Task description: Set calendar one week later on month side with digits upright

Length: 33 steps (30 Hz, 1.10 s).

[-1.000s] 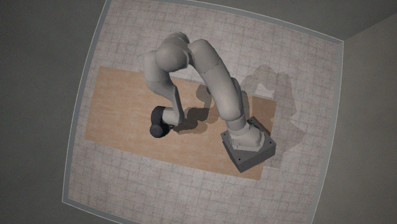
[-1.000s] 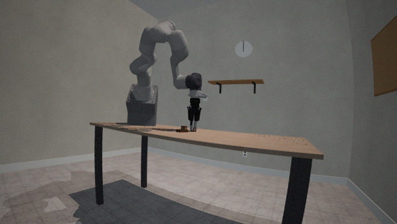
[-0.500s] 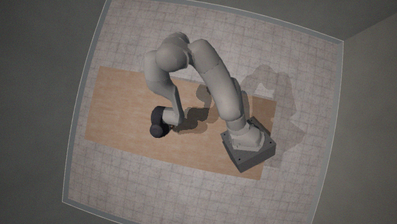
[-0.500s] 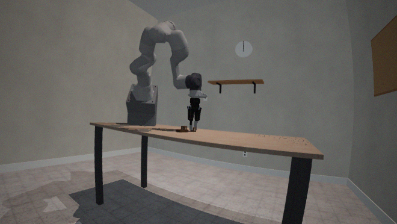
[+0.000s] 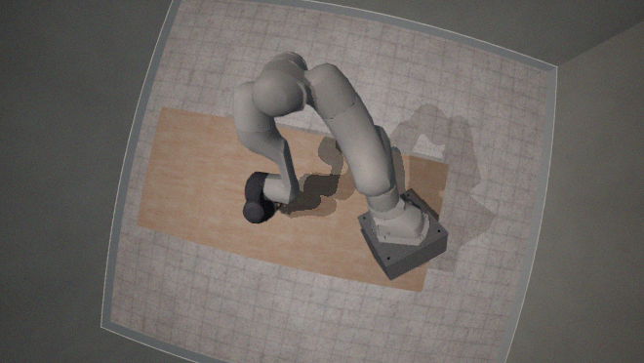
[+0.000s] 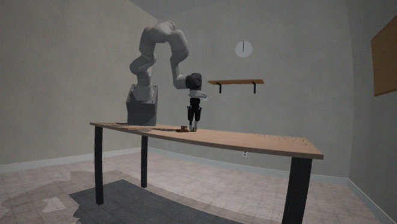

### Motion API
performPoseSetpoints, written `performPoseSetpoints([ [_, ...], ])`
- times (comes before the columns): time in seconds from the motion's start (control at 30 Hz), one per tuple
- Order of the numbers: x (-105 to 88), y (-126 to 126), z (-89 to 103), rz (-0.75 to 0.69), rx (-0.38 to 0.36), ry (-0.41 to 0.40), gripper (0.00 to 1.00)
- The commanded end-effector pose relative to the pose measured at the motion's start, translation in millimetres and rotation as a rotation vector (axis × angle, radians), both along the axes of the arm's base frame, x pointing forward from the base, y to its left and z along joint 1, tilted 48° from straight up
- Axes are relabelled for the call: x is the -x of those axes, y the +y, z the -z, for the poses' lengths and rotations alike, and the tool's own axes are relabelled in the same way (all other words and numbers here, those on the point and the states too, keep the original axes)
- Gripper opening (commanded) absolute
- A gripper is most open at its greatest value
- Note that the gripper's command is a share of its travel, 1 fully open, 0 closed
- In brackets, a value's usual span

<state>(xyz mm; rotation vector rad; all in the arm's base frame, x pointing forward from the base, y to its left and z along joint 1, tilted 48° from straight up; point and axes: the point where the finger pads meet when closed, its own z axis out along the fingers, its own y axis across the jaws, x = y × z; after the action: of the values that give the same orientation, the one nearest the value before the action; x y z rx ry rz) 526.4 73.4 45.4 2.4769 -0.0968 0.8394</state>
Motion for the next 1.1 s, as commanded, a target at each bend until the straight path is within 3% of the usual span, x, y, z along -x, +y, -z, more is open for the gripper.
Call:
performPoseSetpoints([
  [0.0, 0.1, -0.1, -0.4, 0.004, -0.004, -0.002, 0.29],
  [0.47, 32.4, 29.1, -40.2, 0.004, -0.004, -0.002, 0.29],
  [0.93, 48.5, 43.6, -60.0, 0.004, -0.004, -0.002, 0.29],
  [0.97, 48.5, 43.6, -60.0, 0.004, -0.004, -0.002, 1.0],
  [1.07, 48.5, 43.6, -60.0, 0.004, -0.004, -0.002, 1.0],
])
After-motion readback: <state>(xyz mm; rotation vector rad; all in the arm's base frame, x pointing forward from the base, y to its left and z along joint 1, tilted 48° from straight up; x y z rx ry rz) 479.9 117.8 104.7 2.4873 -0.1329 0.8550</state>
